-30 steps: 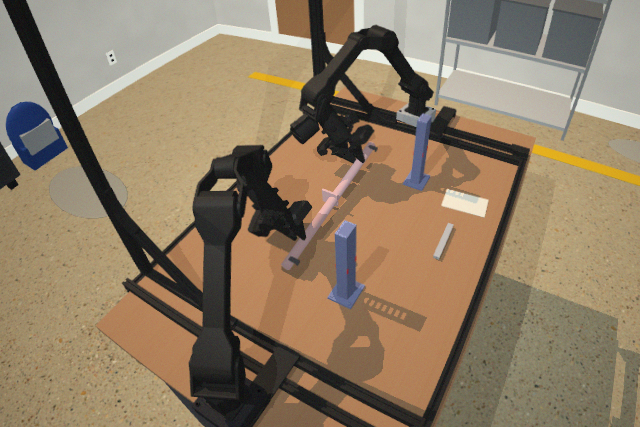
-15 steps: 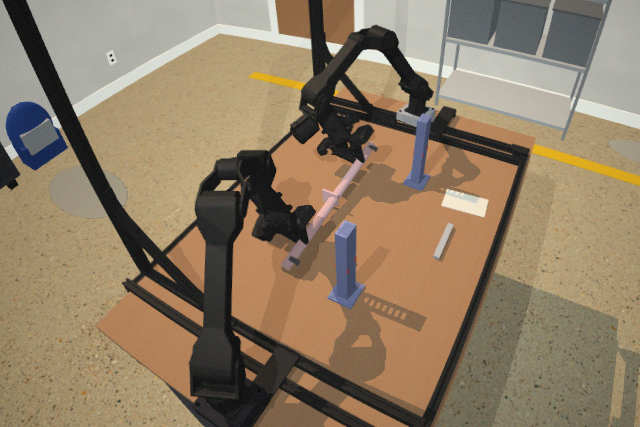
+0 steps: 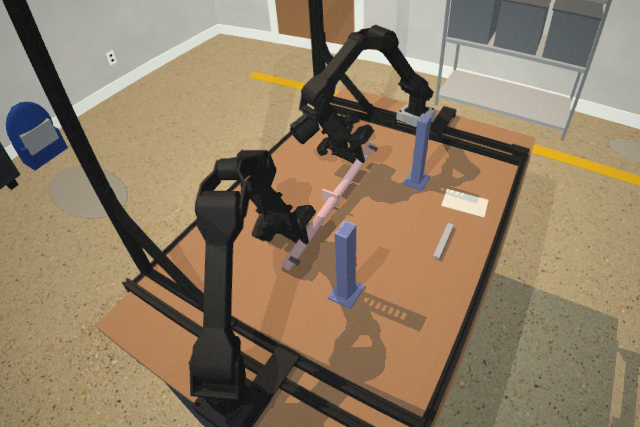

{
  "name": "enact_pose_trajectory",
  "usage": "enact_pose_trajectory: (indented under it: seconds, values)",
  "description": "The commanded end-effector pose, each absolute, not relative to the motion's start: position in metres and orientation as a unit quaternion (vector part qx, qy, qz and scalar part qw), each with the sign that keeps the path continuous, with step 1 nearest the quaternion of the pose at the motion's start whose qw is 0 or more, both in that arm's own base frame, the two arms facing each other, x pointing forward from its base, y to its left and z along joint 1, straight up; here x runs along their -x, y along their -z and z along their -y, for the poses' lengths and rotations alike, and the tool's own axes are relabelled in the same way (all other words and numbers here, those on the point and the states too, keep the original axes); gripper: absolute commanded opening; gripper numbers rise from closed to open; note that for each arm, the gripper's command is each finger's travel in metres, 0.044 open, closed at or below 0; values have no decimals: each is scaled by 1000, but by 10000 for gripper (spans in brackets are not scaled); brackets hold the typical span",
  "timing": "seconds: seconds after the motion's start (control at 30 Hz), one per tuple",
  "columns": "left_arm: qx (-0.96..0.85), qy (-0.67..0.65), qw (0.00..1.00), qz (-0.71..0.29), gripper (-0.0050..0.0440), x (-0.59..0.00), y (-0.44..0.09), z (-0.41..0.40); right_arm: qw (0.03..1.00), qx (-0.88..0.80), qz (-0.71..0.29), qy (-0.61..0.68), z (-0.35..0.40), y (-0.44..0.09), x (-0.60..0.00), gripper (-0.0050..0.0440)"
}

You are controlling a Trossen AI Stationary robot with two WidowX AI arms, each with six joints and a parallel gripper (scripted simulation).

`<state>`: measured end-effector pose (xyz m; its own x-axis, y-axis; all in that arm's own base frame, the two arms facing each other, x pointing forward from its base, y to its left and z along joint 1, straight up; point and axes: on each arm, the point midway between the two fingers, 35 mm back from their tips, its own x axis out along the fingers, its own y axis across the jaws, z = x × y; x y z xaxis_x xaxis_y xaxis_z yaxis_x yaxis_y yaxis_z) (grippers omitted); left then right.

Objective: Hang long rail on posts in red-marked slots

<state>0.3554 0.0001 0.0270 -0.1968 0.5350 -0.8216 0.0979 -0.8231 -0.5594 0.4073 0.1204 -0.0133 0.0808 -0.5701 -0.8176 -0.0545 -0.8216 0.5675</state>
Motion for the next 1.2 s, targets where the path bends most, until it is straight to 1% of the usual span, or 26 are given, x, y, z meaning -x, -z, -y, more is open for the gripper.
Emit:
enact_pose_trajectory:
  seconds: [0.0,0.47,0.93,1.17]
  values:
    - [616,-728,152,259,0,-356,-28,-1,204,-705,220,642,-119,16,-407,0]
    - [617,-727,151,260,0,-356,-28,-1,204,-705,220,642,-119,15,-407,0]
    - [648,-698,144,268,0,-357,-36,-2,209,-676,213,674,-120,-24,-403,0]
    - [650,-696,144,269,0,-357,-36,-2,210,-674,212,676,-120,-27,-402,0]
